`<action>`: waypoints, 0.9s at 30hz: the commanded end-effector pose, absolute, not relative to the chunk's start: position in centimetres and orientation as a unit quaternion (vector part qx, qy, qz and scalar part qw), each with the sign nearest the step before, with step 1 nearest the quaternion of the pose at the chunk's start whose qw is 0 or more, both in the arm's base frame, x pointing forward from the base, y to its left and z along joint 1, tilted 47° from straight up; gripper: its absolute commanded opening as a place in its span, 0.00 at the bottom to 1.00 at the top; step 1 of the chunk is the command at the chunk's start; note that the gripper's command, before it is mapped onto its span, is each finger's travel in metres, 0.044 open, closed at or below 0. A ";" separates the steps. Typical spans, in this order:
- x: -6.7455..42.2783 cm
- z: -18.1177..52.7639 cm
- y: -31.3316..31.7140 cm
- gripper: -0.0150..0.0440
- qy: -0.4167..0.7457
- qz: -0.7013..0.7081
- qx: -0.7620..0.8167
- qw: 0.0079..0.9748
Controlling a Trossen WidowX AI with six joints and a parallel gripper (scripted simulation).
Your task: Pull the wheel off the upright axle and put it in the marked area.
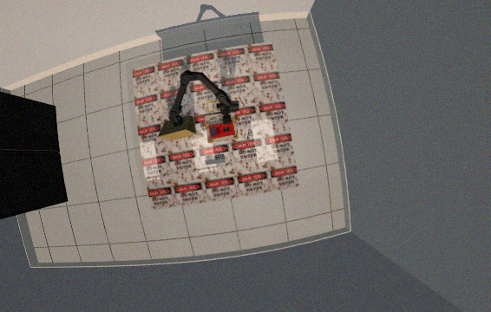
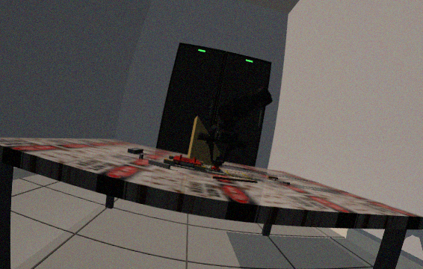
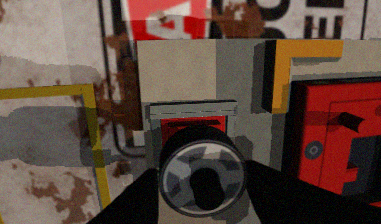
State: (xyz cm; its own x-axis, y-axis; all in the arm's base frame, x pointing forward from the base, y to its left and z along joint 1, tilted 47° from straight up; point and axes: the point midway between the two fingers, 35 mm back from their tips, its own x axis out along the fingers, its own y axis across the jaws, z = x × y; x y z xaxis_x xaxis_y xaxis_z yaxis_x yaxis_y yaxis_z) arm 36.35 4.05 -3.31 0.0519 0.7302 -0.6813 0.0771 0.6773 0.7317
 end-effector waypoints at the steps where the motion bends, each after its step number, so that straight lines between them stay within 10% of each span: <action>1: 36.3 -3.3 4.1 0.53 0.642 0.251 0.313 0.653; 10: 36.3 -3.2 4.0 0.25 0.642 0.251 0.314 0.653; 27: 36.3 -2.9 3.6 0.25 0.642 0.250 0.314 0.654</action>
State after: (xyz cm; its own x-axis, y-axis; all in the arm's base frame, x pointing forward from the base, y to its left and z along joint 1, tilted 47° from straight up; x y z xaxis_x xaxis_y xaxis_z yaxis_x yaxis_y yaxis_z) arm 36.31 3.86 -3.05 0.0484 0.7312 -0.6805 0.0769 0.6765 0.7324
